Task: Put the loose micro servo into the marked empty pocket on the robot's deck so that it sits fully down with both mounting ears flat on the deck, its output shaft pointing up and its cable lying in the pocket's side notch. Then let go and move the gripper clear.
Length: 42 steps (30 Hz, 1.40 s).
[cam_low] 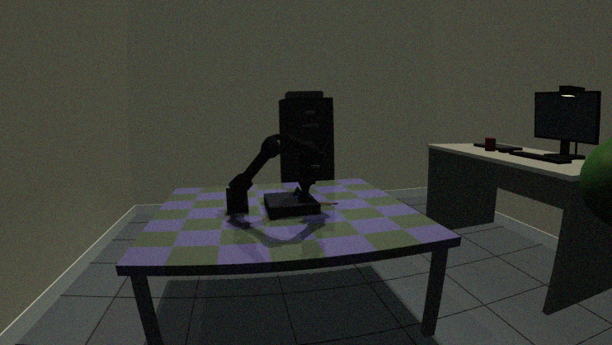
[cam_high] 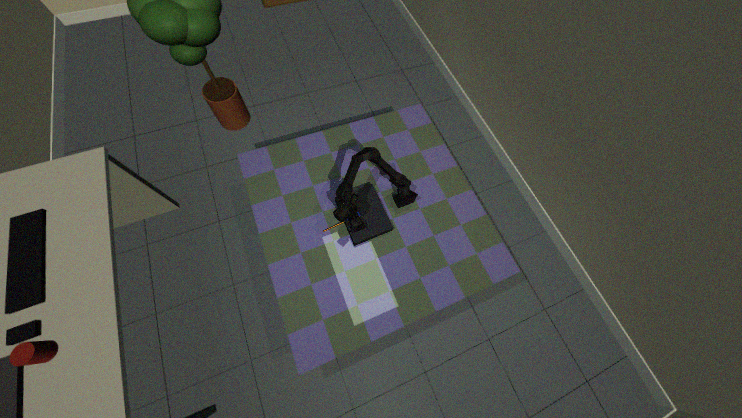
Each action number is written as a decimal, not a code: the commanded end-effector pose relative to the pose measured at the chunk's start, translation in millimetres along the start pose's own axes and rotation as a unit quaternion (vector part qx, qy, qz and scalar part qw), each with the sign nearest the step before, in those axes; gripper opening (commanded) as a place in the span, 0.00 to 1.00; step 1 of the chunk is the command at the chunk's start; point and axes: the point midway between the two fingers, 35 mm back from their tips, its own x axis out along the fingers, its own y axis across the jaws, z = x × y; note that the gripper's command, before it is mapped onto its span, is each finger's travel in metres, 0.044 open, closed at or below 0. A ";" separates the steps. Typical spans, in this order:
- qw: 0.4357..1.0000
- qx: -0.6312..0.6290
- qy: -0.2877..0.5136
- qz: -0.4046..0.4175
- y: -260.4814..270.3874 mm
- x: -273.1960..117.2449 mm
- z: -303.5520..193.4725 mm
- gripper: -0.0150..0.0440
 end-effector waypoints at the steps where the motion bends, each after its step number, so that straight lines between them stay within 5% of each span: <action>1: 1.000 0.003 -0.005 0.003 0.3 -26.4 -0.2 0.57; 6: 1.000 0.003 -0.005 0.003 0.3 -29.4 0.4 0.57; 16: 1.000 0.000 -0.003 0.006 4.6 -88.3 -99.1 1.00; 42: 0.999 -0.029 -0.029 0.019 6.4 -132.9 -105.3 1.00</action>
